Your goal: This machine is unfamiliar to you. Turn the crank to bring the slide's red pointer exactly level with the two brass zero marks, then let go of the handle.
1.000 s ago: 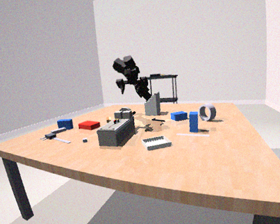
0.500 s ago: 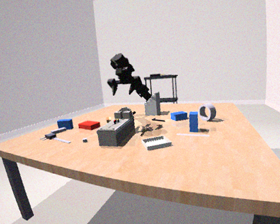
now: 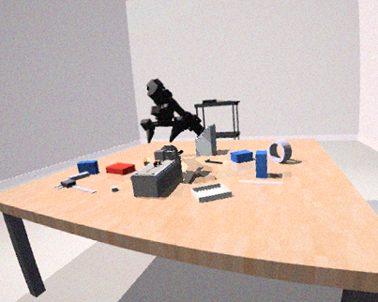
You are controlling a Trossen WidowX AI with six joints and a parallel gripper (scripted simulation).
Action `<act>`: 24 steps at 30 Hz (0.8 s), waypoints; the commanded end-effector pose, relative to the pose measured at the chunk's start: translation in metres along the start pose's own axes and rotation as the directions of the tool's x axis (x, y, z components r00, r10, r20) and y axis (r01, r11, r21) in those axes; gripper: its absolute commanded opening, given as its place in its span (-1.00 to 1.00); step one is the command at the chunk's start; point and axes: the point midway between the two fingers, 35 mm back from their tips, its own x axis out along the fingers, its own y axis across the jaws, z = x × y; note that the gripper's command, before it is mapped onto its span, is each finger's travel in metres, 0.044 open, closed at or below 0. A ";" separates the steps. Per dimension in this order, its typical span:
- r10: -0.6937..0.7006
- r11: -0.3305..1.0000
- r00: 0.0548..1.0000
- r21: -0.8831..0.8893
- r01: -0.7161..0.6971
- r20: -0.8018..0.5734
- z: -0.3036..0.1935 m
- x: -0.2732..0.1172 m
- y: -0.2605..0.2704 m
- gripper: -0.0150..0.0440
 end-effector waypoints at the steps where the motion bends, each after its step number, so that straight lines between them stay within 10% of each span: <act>1: 0.005 1.000 1.000 -0.003 -0.005 0.003 -0.009 0.009 0.001 1.00; 24: 0.003 1.000 1.000 0.003 -0.003 -0.002 0.023 -0.025 0.001 1.00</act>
